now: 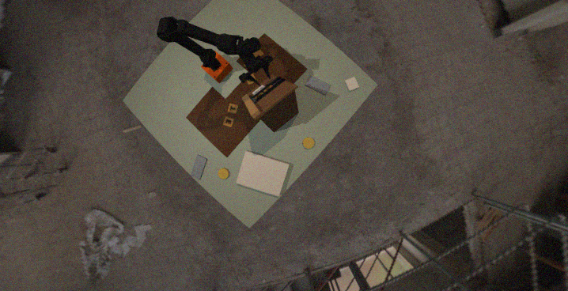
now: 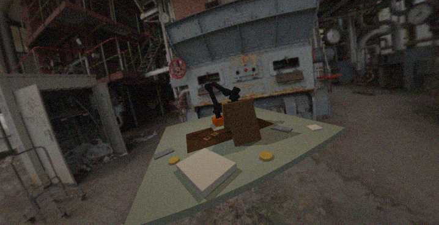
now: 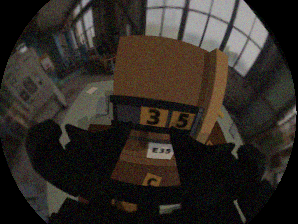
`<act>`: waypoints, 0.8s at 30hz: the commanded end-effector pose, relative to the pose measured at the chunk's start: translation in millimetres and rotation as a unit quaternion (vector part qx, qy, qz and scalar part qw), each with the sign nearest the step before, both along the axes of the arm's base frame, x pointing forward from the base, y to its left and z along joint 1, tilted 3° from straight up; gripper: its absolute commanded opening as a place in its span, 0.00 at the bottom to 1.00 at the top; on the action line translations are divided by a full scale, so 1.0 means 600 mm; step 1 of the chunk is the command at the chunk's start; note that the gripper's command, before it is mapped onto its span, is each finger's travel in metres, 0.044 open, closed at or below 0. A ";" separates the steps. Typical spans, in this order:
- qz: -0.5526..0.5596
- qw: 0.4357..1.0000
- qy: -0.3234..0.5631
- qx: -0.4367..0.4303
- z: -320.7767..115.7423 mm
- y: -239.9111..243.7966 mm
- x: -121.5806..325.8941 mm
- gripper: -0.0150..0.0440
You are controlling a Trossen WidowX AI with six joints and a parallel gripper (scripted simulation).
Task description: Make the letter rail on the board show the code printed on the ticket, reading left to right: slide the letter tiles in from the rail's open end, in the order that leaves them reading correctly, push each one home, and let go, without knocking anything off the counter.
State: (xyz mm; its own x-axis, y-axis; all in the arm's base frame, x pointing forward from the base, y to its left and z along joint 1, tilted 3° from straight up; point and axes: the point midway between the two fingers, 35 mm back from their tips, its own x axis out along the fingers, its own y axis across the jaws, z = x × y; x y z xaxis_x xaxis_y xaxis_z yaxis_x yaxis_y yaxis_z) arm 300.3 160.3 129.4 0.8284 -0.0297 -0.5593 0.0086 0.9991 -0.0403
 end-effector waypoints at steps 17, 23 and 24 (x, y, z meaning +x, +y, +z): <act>0.000 1.000 0.001 0.000 0.005 -0.002 -0.006 0.58; 0.000 1.000 0.001 0.000 0.005 -0.002 -0.006 0.31; 0.000 1.000 0.001 0.000 0.005 -0.002 -0.006 0.26</act>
